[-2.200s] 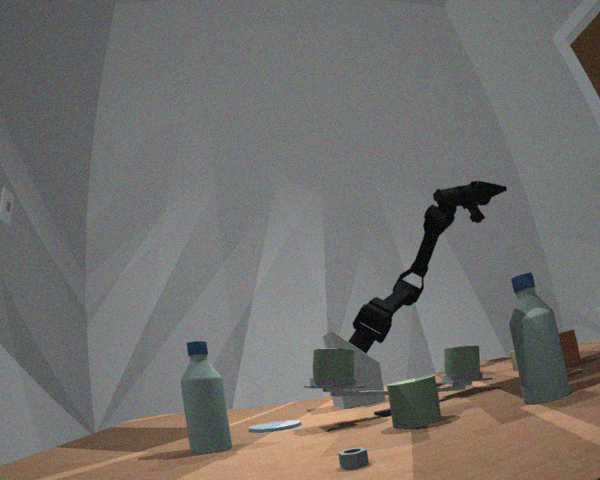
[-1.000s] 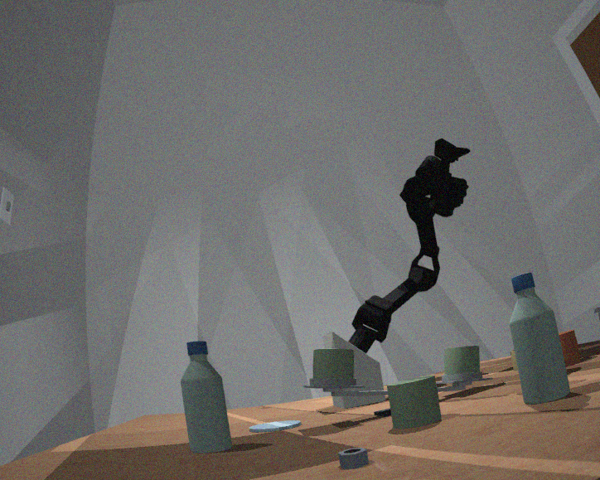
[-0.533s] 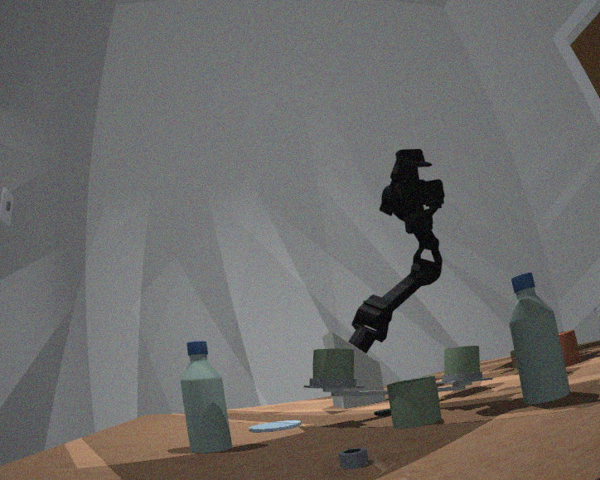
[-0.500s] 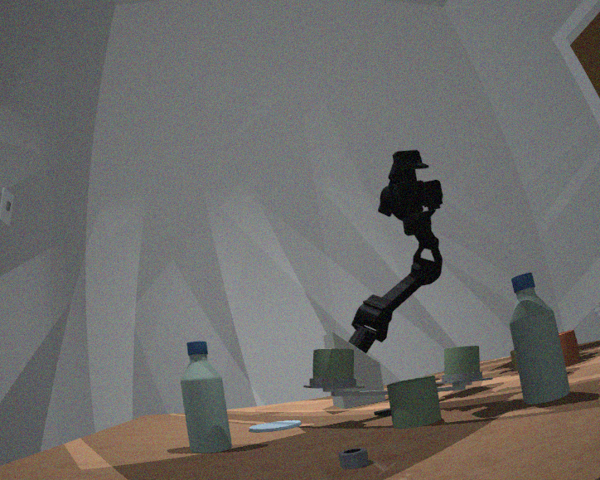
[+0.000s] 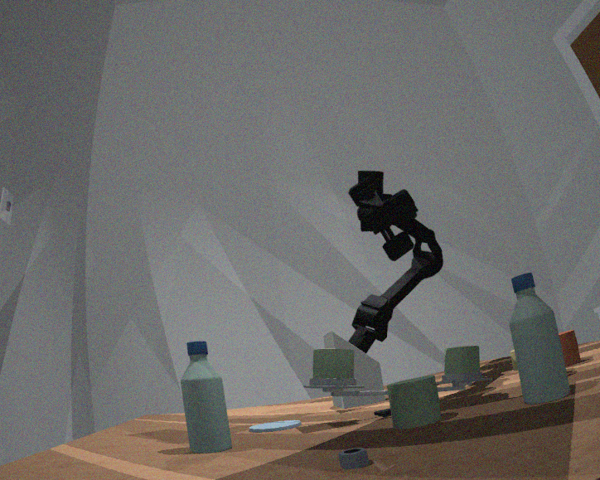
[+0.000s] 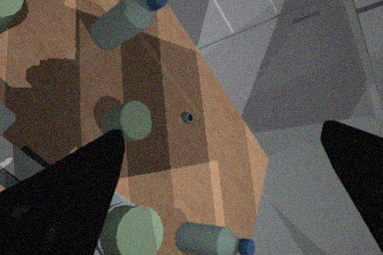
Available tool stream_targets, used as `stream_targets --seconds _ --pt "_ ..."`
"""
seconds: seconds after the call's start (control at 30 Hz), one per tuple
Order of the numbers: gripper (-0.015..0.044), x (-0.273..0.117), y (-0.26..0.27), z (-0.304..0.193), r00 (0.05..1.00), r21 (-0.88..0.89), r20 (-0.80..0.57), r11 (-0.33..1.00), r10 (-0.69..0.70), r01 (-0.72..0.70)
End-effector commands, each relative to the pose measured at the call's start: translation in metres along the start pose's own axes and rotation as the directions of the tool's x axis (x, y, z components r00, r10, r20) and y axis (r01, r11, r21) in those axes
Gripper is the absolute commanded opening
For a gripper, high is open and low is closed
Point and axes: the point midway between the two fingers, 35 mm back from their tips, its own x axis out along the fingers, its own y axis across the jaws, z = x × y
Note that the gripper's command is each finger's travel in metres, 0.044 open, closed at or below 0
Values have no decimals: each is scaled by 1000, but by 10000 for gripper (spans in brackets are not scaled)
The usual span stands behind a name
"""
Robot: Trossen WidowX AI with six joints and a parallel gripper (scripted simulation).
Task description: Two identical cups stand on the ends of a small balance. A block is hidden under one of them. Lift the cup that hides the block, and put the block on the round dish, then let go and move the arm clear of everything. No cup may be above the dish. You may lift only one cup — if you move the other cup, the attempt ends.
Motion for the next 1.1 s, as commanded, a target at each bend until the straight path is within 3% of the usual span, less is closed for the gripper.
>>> stream_targets --seconds 0.0,0.33,0.7,0.9,1.07 --pt "440 1 8 -24 999 129 -34 991 34 -30" --pt "440 -2 36 -73 988 435 -86 897 127 -78" --pt "440 -10 73 -108 969 725 -82 681 231 -101" --pt "440 -16 94 -120 959 843 -55 527 279 -105" --pt "440 -16 96 -121 958 854 -51 509 283 -105"
